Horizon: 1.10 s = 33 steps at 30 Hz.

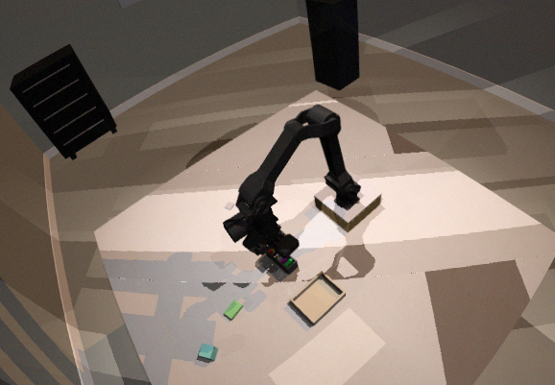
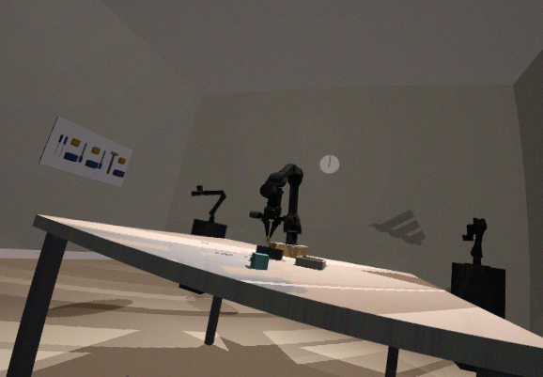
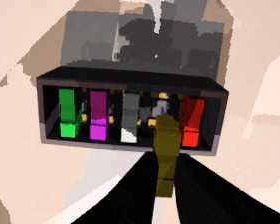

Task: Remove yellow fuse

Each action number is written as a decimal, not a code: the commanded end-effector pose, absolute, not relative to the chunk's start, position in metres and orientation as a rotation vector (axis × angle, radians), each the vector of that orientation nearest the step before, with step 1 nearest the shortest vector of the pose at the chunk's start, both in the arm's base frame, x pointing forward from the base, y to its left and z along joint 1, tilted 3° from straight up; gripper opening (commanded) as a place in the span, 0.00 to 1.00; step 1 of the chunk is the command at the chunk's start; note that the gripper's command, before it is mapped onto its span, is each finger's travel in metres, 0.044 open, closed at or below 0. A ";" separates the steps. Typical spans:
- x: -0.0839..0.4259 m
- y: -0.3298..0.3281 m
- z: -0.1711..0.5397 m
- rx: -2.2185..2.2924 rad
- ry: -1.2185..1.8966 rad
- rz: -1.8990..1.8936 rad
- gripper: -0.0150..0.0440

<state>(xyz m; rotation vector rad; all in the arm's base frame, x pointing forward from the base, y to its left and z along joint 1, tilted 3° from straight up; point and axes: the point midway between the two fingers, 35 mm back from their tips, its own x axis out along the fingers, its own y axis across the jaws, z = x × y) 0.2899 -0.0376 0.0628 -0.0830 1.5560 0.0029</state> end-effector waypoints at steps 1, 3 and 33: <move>0.292 -0.038 0.074 -0.083 1.542 -0.007 0.25; 0.291 -0.038 0.077 -0.083 1.542 -0.007 0.25; 0.314 0.074 0.074 -0.073 1.541 0.002 0.25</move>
